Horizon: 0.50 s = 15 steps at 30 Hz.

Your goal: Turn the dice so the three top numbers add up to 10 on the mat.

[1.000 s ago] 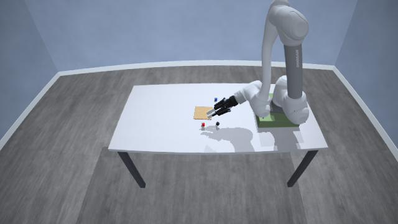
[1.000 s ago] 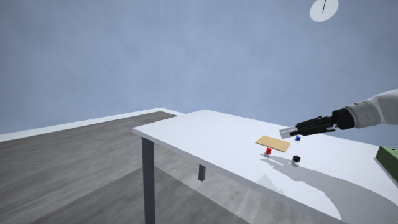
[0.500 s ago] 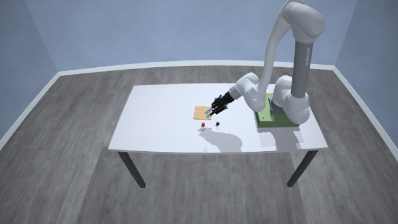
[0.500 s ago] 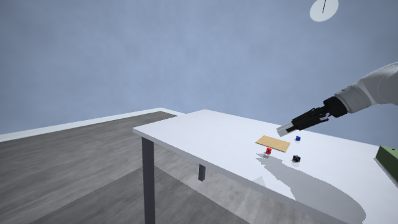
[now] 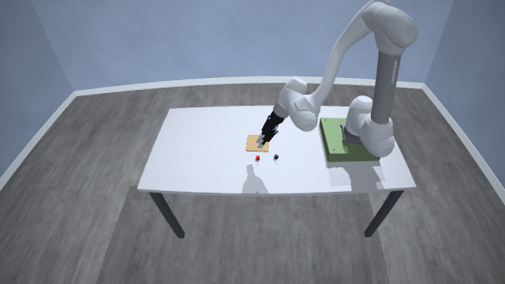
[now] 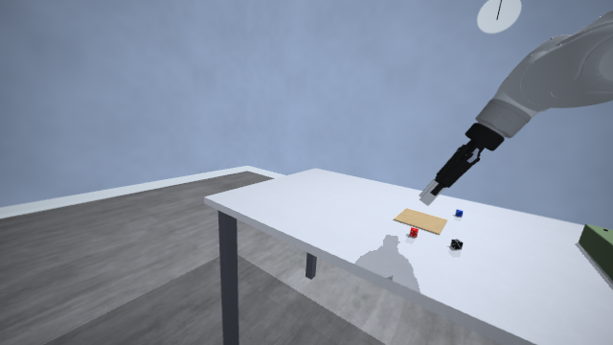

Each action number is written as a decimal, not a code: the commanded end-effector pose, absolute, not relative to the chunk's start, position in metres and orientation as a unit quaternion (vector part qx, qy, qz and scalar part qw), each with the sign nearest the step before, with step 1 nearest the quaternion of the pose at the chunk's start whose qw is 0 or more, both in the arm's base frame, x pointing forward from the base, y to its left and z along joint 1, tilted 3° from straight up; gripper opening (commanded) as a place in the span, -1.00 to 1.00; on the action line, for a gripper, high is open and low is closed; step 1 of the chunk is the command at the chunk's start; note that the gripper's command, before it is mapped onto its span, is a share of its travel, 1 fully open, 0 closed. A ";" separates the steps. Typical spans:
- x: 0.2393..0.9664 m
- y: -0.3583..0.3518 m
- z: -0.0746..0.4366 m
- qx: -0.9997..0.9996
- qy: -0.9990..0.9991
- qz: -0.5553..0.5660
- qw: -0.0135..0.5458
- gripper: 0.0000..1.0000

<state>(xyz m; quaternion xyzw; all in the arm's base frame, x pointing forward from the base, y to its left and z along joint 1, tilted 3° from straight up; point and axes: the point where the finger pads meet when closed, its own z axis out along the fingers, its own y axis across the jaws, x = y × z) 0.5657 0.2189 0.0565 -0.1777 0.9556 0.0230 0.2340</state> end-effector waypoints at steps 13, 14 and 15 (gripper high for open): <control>0.592 0.229 0.069 -0.182 0.983 -0.012 0.017 -0.57; 0.593 0.229 0.070 -0.181 0.983 -0.014 0.005 -0.57; 0.594 0.229 0.071 -0.181 0.983 -0.016 -0.003 -0.57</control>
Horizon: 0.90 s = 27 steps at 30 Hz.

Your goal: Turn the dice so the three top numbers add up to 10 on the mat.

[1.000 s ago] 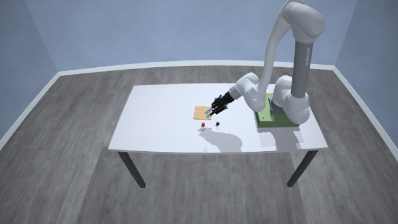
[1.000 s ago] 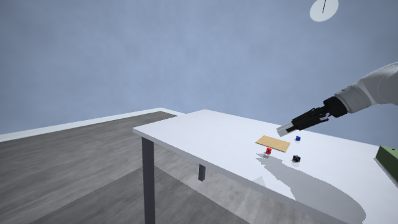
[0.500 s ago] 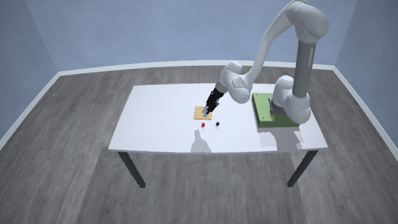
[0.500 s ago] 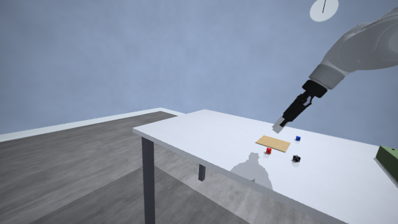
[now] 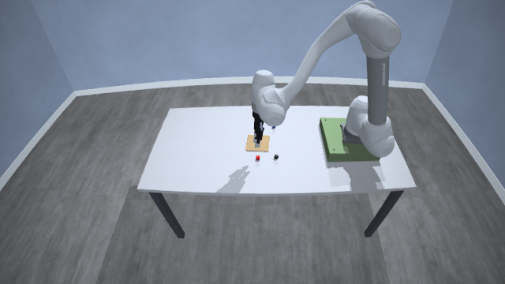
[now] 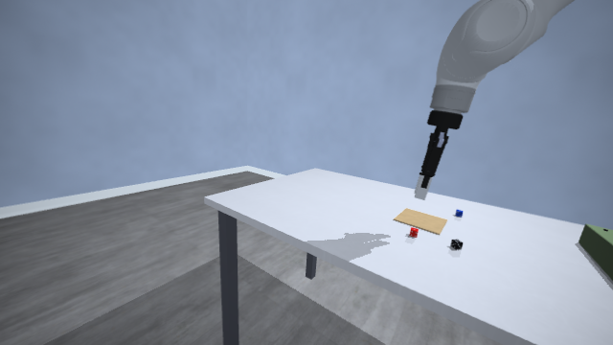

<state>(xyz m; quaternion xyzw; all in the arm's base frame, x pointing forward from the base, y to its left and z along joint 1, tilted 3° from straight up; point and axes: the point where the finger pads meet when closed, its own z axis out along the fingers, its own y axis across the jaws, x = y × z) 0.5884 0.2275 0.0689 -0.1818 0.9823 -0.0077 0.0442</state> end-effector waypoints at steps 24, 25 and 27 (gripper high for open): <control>0.583 0.224 0.030 -0.201 0.979 -0.017 -0.014 1.00; 0.583 0.224 0.030 -0.201 0.979 -0.017 -0.014 -0.57; 0.583 0.224 0.030 -0.201 0.979 -0.017 -0.014 -0.57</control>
